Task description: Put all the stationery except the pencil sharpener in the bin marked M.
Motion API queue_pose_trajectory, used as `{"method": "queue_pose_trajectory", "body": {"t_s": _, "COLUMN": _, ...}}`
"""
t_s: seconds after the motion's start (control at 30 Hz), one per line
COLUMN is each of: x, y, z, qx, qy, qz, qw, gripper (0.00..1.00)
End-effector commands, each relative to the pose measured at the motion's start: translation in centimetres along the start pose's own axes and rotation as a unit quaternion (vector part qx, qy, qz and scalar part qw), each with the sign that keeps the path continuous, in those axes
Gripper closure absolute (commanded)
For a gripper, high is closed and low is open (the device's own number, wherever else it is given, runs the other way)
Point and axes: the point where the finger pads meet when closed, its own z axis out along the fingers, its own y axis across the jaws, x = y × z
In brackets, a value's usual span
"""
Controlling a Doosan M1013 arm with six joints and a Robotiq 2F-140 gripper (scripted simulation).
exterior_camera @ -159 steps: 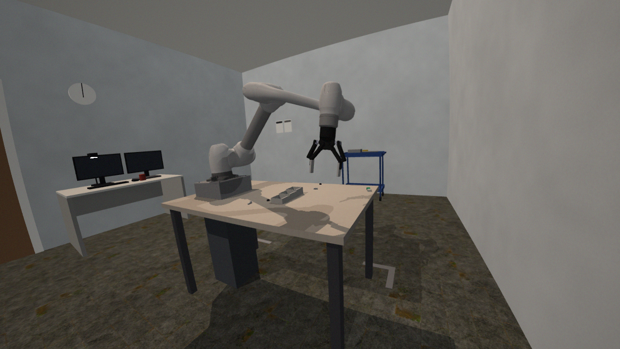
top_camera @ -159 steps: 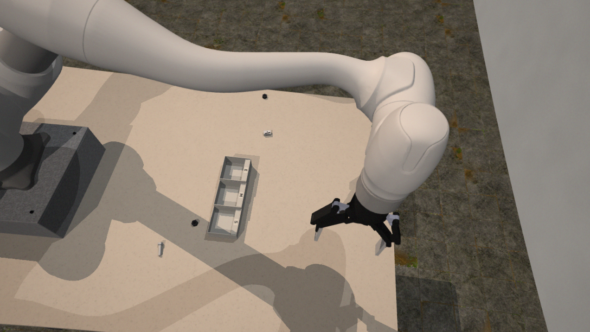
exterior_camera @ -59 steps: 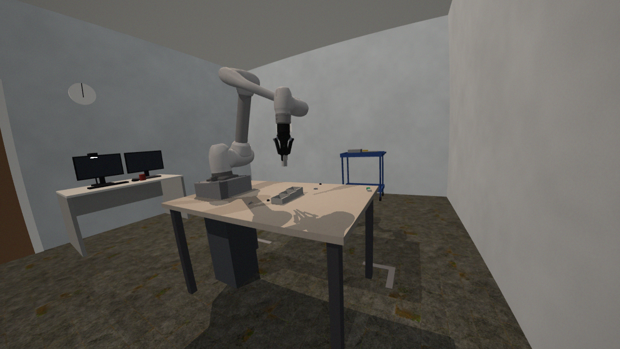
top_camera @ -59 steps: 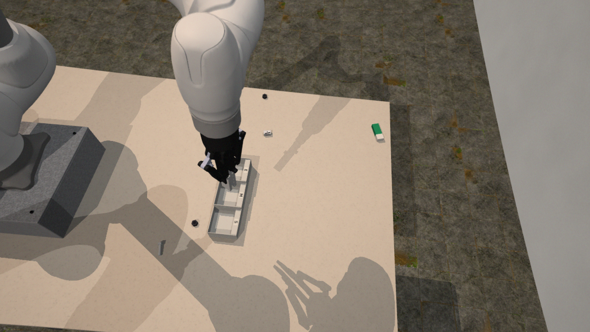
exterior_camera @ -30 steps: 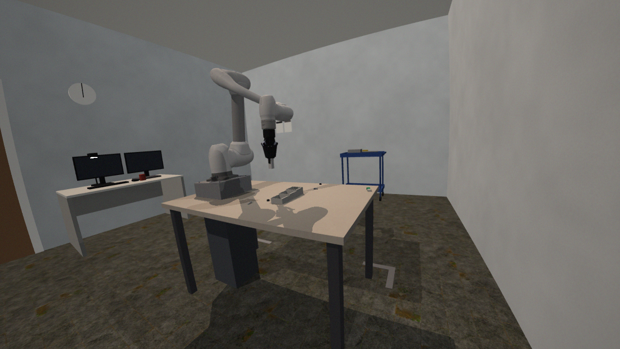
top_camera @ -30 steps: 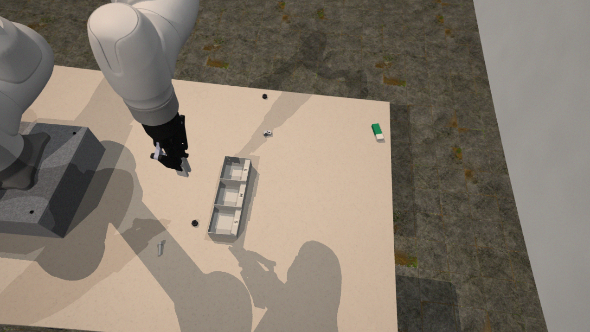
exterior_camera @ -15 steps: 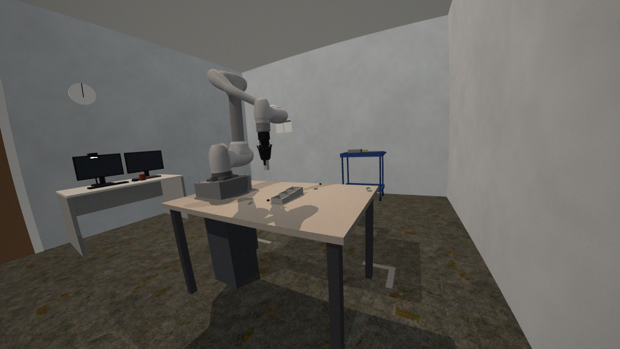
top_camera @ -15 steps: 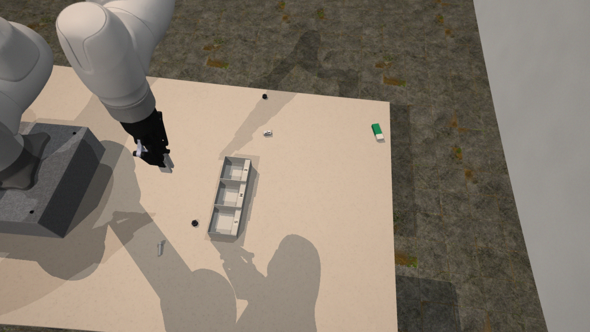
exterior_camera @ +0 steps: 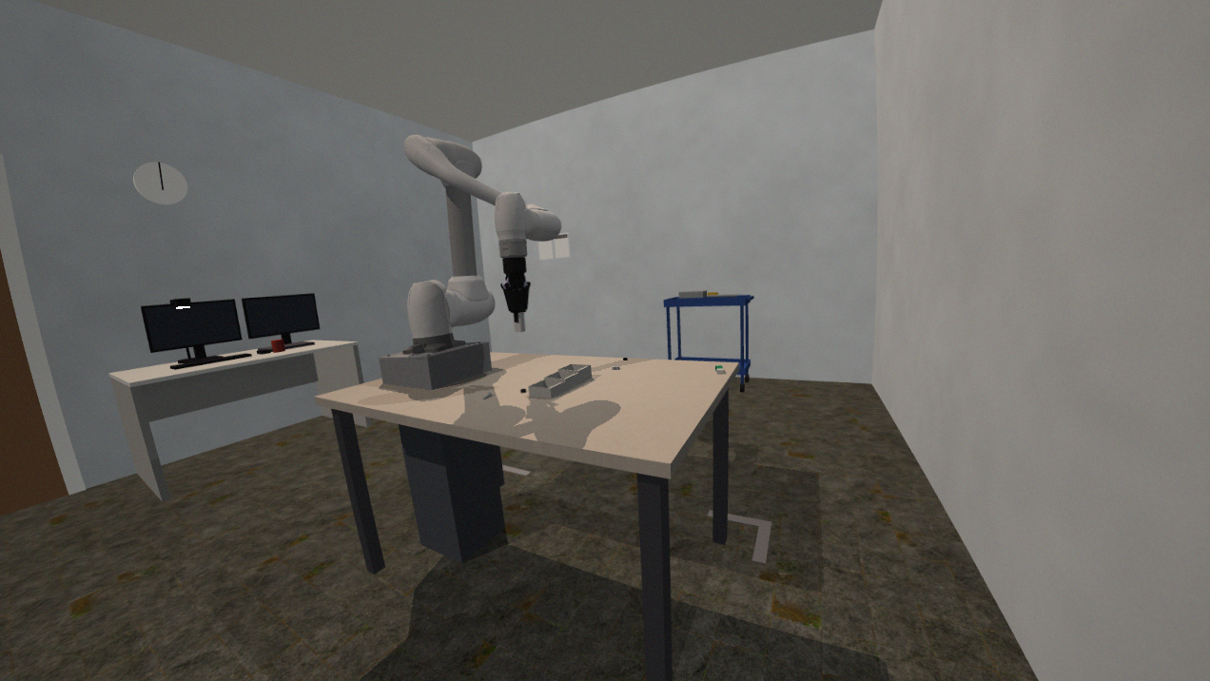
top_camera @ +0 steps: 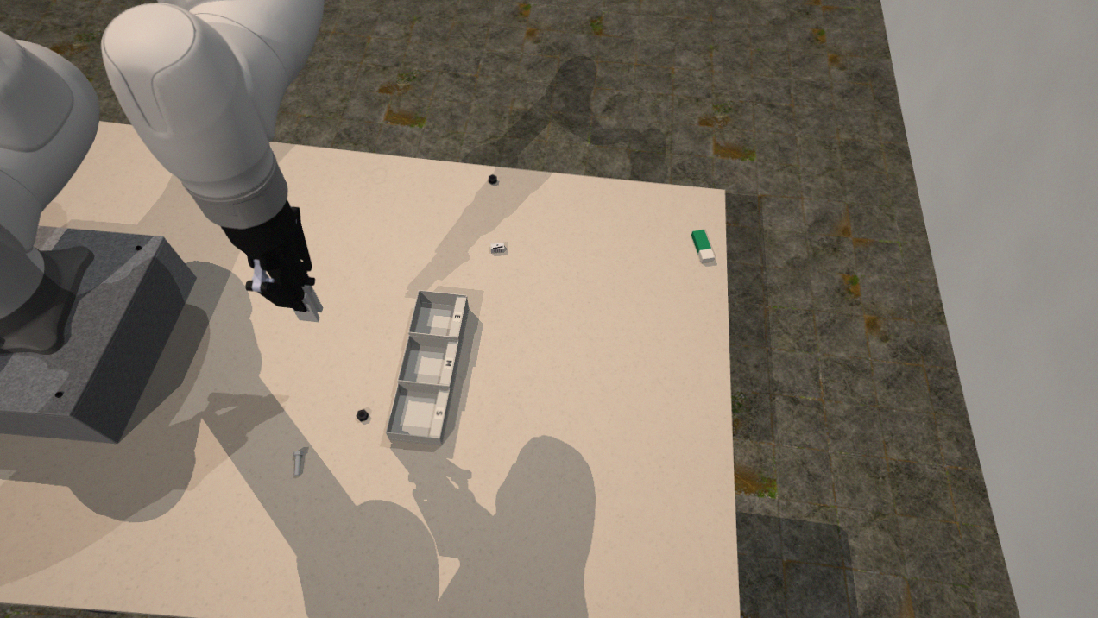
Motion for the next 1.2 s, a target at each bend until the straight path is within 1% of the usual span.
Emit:
{"method": "queue_pose_trajectory", "body": {"t_s": 0.0, "x": 0.0, "y": -0.3, "z": -0.1, "qx": 0.003, "qy": 0.002, "qz": 0.000, "qw": 1.000, "gripper": 0.85}}
{"method": "queue_pose_trajectory", "body": {"t_s": 1.0, "x": 0.0, "y": -0.3, "z": -0.1, "qx": 0.003, "qy": 0.002, "qz": 0.000, "qw": 1.000, "gripper": 0.85}}
{"method": "queue_pose_trajectory", "body": {"t_s": 1.1, "x": 1.9, "y": 0.6, "z": 1.3, "qx": 0.002, "qy": 0.003, "qz": -0.075, "qw": 0.997, "gripper": 0.85}}
{"method": "queue_pose_trajectory", "body": {"t_s": 1.17, "x": 3.1, "y": 1.1, "z": 2.3, "qx": 0.002, "qy": 0.003, "qz": -0.081, "qw": 0.997, "gripper": 0.85}}
